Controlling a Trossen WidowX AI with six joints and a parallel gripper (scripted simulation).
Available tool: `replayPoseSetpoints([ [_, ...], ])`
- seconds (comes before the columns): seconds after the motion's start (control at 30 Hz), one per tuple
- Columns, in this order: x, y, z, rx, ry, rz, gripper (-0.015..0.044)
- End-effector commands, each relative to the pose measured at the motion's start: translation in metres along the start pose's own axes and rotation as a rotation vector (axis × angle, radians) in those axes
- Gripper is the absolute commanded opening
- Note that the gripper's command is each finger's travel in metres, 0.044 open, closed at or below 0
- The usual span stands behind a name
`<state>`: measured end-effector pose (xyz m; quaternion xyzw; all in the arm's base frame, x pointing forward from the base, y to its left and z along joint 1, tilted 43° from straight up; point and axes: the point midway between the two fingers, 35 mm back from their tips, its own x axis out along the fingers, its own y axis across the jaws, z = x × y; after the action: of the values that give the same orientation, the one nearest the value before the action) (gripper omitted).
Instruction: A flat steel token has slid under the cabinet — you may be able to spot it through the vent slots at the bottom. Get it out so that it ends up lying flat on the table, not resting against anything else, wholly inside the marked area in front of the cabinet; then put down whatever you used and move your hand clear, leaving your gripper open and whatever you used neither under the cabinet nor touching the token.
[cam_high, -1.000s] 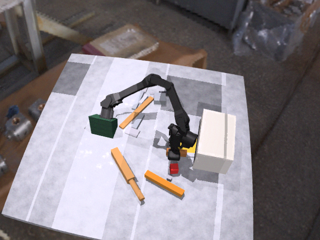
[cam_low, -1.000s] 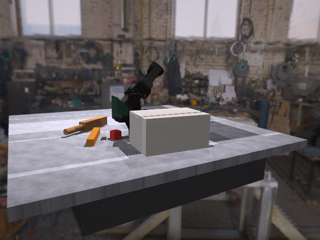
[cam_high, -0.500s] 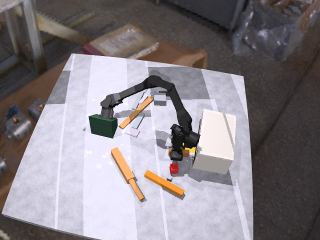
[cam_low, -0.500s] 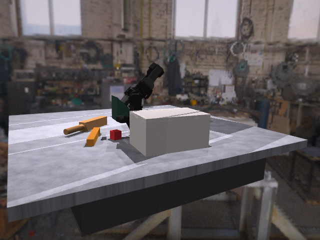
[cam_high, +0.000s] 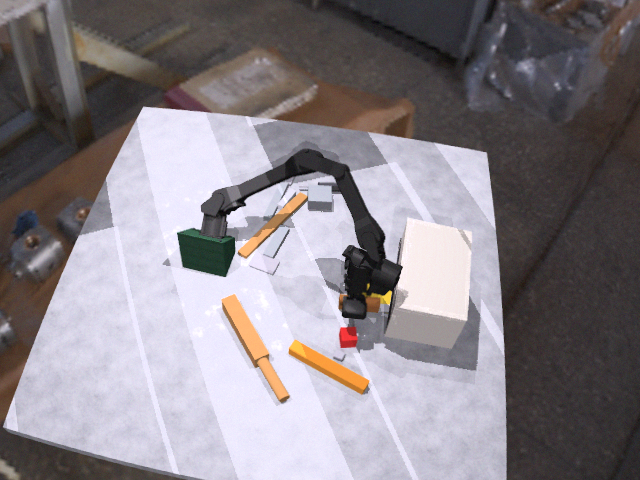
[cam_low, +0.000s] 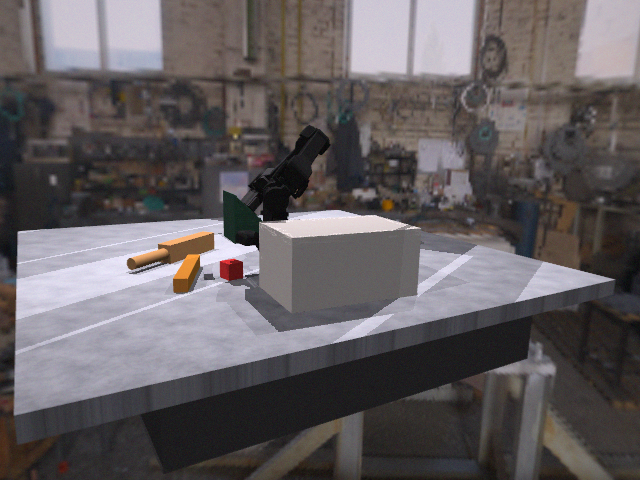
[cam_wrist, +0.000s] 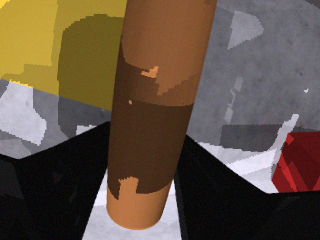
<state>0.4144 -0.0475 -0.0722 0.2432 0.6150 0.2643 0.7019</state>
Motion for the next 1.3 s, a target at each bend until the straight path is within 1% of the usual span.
replayPoseSetpoints([
  [0.0, 0.001, 0.009, 0.001, -0.007, 0.000, 0.007, 0.0000],
  [1.27, 0.001, 0.044, 0.001, -0.007, 0.001, 0.009, 0.0000],
])
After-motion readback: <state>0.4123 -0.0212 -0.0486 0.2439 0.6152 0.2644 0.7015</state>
